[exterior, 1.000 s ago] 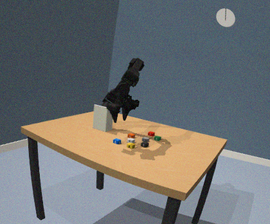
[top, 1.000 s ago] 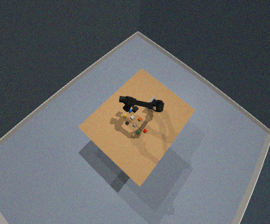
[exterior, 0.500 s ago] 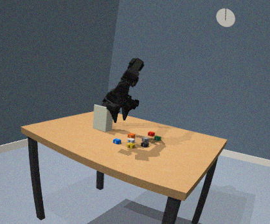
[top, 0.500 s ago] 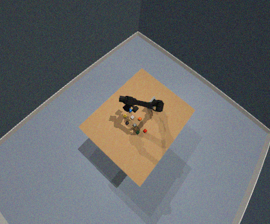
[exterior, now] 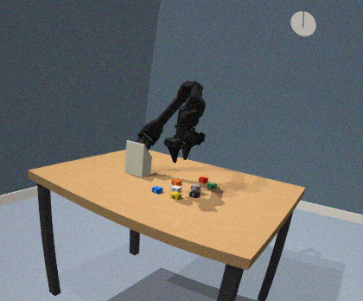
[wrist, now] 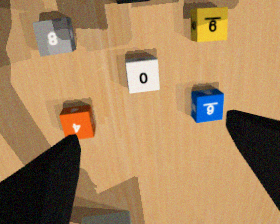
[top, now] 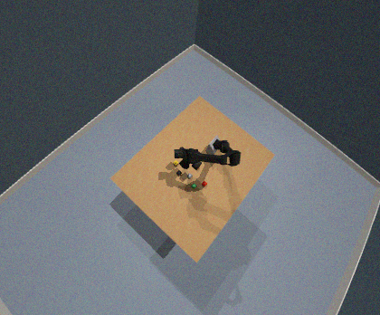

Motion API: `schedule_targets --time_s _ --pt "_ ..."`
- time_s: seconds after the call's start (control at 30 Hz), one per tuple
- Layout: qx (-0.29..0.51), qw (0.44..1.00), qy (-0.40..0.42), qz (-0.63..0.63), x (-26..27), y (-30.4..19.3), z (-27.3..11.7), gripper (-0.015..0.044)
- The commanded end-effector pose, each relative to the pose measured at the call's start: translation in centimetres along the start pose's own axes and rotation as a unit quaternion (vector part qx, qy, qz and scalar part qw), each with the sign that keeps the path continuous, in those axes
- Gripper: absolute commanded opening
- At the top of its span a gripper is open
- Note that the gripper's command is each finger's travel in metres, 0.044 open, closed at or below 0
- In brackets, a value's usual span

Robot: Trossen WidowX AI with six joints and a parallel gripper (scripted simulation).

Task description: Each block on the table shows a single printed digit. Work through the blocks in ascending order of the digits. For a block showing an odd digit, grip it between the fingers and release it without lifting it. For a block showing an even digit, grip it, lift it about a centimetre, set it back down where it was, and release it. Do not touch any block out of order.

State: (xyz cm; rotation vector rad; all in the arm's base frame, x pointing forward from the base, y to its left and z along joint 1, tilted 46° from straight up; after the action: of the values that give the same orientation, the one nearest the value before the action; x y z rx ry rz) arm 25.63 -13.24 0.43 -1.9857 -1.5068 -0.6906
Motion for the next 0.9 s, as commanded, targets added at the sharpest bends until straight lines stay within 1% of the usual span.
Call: schedule_targets --time_s 0.0,0.6,0.87 --pt "0.002 1.0 0.006 0.013 0.2 -0.4 0.2 0.04" --pt "0.002 1.0 0.006 0.013 0.3 -0.5 0.1 0.04" --pt "0.004 1.0 0.008 0.015 6.3 -6.0 0.0 0.04"
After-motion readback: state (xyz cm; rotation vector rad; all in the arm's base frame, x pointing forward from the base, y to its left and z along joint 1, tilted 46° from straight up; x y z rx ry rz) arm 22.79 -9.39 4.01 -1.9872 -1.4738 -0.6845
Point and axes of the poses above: the point midway between the two fingers, 35 mm back from their tips, its own z axis out along the fingers, its own x axis across the jaws, y = z × x, the point moved 3 cm from there along -z, back along the fingers, and after that the axes turned 12 degrees about z, right-handed, at the moved point
